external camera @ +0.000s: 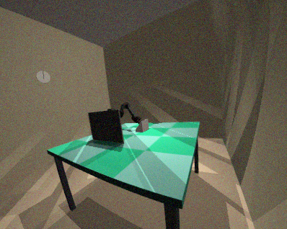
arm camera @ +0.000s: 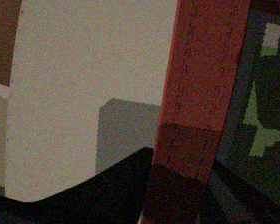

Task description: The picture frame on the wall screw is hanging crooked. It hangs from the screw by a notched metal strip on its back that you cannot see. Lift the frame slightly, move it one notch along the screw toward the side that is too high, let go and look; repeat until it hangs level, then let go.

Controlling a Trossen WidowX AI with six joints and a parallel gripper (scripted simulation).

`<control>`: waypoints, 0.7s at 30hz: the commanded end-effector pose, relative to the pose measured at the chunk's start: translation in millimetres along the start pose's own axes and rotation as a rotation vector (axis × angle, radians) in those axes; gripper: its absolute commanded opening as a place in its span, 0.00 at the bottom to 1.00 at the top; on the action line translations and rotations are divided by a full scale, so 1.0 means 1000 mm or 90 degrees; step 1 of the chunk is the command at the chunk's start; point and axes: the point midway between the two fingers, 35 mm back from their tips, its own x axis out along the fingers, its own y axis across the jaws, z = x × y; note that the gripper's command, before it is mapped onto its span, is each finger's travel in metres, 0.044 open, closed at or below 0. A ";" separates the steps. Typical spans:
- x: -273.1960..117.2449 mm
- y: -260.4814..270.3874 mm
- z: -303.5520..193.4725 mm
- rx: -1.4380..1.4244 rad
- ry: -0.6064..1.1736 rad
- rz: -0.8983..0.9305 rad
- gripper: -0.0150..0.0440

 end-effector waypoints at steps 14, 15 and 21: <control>0.000 0.000 0.002 -0.002 -0.002 0.013 0.25; 0.000 0.000 0.002 -0.002 -0.002 0.013 0.25; 0.000 -0.002 0.002 -0.002 -0.002 0.013 0.25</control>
